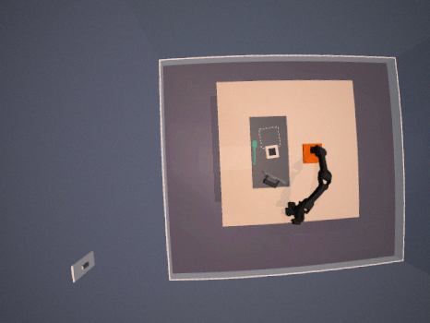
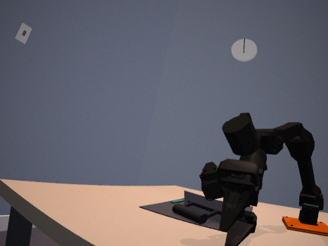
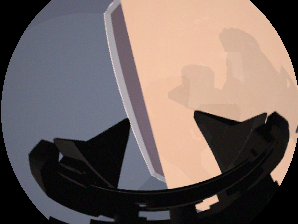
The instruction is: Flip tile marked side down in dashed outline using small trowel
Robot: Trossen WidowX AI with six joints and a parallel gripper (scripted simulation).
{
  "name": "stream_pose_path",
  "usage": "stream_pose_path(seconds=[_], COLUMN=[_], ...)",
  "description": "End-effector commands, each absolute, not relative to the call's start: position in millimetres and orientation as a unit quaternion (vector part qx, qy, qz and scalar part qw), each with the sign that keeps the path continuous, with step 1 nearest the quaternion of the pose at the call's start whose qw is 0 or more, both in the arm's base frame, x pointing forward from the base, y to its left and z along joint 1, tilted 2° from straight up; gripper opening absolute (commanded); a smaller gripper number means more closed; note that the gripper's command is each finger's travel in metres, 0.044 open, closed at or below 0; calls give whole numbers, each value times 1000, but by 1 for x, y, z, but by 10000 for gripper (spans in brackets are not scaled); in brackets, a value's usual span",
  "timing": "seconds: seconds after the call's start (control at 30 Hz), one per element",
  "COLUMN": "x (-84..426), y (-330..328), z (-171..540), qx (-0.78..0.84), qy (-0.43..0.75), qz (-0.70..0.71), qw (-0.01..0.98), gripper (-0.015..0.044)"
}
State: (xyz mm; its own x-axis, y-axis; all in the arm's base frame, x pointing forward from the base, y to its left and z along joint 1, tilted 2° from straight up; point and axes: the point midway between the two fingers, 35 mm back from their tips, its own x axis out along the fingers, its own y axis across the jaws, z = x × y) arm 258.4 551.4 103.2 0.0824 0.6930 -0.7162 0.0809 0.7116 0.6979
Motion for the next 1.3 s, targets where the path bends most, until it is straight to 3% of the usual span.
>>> stream_pose_path(seconds=[0.0, 0.37, 1.27], x=[259, 286, 325], y=[551, 507, 379], z=[103, 107, 128], qx=[305, 382, 548], qy=[638, 661, 576], qz=[226, 69, -329], qw=[670, 643, 509], gripper=[374, 100, 100])
